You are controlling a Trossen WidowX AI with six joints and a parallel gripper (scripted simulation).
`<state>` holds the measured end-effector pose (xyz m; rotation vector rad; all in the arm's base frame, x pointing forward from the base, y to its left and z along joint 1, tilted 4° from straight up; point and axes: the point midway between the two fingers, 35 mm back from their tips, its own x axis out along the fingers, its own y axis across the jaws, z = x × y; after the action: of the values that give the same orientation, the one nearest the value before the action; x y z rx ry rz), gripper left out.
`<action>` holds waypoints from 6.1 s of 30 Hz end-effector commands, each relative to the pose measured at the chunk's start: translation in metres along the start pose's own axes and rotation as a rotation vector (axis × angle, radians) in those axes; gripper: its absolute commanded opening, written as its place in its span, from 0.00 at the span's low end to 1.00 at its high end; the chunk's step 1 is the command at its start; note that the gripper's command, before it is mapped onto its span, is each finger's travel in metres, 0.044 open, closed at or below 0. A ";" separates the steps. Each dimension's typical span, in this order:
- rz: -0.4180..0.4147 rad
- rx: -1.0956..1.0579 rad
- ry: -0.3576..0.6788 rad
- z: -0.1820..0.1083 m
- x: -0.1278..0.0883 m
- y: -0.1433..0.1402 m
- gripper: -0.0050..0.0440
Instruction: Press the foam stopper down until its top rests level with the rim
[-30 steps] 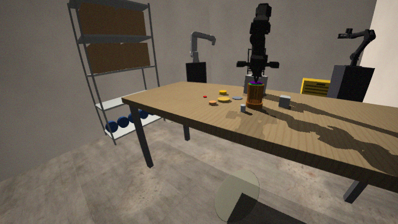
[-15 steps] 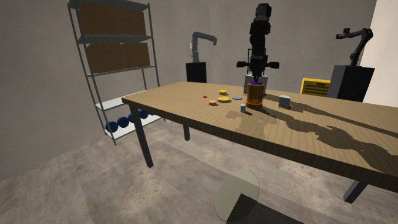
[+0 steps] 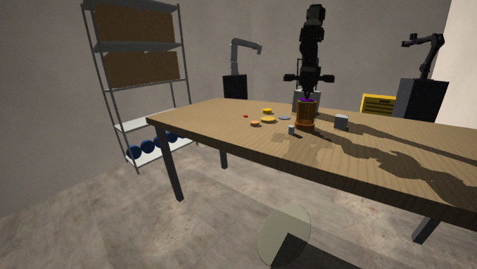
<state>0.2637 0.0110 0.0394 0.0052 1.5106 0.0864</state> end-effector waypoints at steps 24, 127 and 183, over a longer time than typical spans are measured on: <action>0.004 0.001 -0.001 0.001 -0.007 0.001 0.10; 0.003 0.001 0.001 0.007 -0.123 0.000 0.10; 0.004 0.001 0.002 0.006 -0.014 0.001 0.10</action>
<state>0.2656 0.0105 0.0490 0.0056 1.5345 0.0870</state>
